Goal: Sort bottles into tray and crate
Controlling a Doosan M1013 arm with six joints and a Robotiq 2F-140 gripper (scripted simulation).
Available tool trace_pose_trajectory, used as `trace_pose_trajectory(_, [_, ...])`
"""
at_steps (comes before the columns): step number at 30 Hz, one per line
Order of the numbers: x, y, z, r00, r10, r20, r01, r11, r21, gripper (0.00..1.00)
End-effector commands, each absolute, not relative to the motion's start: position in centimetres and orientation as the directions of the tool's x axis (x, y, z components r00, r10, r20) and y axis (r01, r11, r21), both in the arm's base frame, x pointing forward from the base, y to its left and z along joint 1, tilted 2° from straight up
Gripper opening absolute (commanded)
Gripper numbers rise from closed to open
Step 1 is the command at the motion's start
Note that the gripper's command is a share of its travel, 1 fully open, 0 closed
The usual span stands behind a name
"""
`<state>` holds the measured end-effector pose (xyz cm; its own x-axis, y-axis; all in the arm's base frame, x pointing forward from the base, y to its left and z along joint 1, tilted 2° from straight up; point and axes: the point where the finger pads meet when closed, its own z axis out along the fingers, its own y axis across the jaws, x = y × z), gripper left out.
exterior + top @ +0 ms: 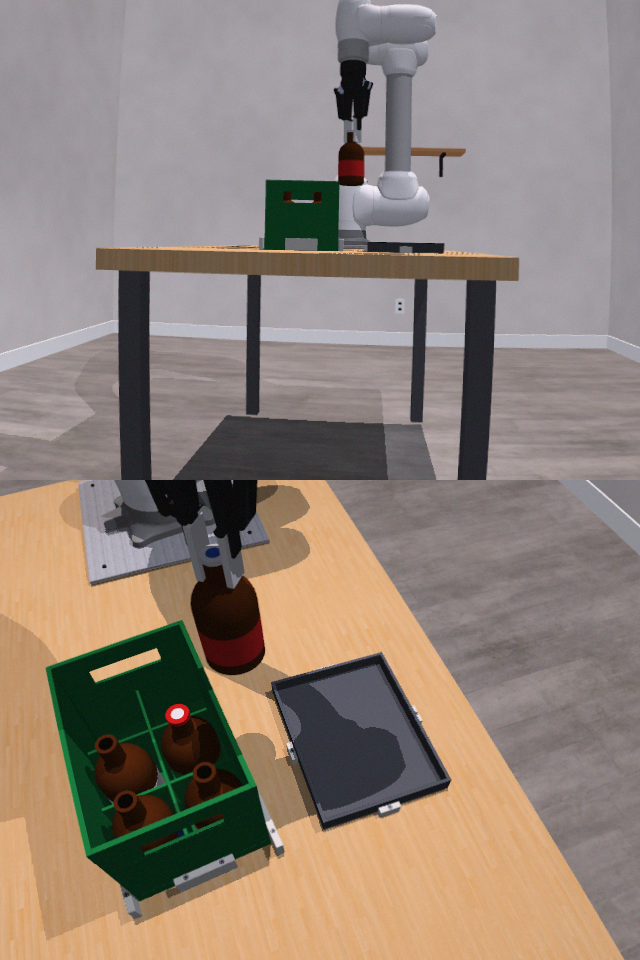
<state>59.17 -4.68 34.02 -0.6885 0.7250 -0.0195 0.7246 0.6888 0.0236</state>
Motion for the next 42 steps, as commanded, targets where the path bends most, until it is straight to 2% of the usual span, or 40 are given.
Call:
trace_pose_trajectory(1, [59.2,-4.1,34.0,-0.686,0.727,-0.020,0.727,0.687,0.023,0.00])
trace_pose_trajectory(42, [60.3,2.8,34.1,-0.684,0.729,-0.021,0.729,0.684,0.022,0.00])
